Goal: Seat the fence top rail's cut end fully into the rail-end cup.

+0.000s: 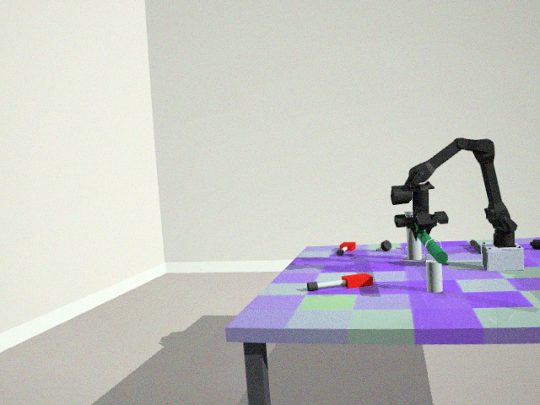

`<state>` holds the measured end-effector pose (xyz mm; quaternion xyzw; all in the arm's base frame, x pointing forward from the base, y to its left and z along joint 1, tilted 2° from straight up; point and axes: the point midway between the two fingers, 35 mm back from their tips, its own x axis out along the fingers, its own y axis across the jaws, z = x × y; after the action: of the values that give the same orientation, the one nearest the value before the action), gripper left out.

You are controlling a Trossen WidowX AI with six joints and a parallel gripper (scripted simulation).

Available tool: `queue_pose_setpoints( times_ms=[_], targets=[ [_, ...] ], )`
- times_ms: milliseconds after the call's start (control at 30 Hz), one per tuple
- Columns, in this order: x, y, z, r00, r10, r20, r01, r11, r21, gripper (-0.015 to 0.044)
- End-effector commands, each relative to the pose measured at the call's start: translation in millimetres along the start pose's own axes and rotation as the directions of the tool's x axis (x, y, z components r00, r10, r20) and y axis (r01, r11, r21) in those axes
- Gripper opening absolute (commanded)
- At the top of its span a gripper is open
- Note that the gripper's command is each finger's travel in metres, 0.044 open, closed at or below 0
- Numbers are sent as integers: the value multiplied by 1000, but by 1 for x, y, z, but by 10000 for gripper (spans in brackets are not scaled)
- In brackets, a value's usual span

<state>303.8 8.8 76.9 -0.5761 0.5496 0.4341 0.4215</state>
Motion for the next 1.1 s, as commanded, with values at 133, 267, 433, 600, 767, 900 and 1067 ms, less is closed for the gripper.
queue_pose_setpoints(
  times_ms=[133, 267, 433, 600, 767, 900, 1067],
  targets=[
    [-4, -3, -6, 1000, -6, -8, 6, 1000, 1, 0],
    [-4, -3, -7, 1000, -6, -8, 6, 1000, 1, 0],
    [-3, -3, -10, 1000, -5, -6, 5, 1000, 0, 0],
    [1, -2, -17, 1000, -2, -2, 2, 1000, -1, 0],
    [4, -1, -24, 1000, 0, 1, 0, 1000, -3, 0],
    [4, -1, -24, 1000, 0, 1, 0, 1000, -3, 0],
    [4, -1, -24, 1000, 0, 1, 0, 1000, -3, 0]
  ],
)
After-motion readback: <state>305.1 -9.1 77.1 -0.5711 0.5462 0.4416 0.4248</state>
